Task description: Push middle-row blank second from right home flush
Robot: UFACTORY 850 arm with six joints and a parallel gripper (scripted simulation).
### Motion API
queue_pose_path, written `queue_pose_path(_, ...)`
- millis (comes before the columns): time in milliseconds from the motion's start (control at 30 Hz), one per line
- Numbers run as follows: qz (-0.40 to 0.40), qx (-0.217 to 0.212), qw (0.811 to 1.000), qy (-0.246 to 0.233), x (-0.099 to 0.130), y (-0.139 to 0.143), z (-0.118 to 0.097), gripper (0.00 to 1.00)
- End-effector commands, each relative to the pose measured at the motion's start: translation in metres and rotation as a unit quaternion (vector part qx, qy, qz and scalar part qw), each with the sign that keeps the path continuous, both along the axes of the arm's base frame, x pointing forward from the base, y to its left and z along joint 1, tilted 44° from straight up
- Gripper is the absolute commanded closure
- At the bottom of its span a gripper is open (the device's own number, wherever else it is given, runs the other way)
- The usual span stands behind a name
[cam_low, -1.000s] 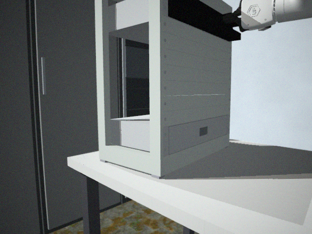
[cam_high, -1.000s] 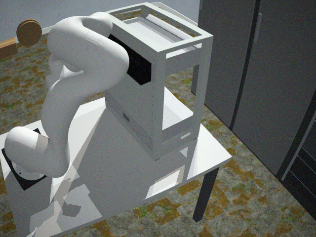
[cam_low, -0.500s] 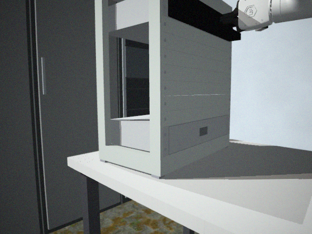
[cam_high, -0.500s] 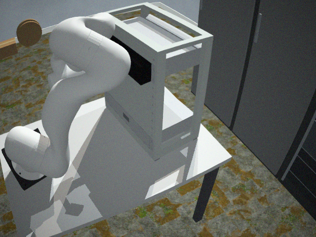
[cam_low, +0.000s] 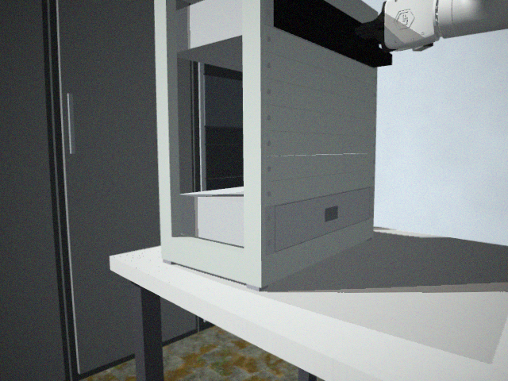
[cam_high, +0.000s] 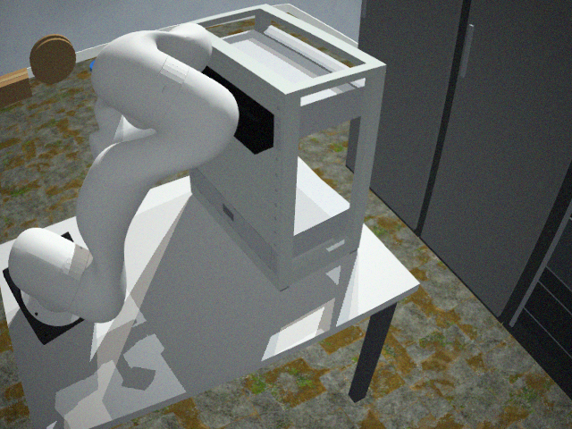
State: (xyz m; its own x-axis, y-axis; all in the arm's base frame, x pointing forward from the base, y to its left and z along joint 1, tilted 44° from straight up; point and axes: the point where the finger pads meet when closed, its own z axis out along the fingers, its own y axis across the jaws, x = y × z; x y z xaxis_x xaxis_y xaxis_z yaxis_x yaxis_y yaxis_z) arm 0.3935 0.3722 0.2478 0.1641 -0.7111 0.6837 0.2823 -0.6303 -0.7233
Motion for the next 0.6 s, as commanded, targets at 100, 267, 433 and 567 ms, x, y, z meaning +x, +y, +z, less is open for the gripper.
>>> queue_pose_path(100,0.000,0.001,1.000,-0.001,0.0026,0.0016,0.0009,1.00)
queue_pose_path(267,0.000,0.001,1.000,-0.001,0.0026,0.0016,0.0009,1.00)
queue_pose_path(433,0.000,0.001,1.000,-0.001,0.0037,0.0020,0.0011,1.00)
queue_pose_path(567,0.000,0.001,1.000,-0.001,0.0054,0.0025,0.0013,1.00)
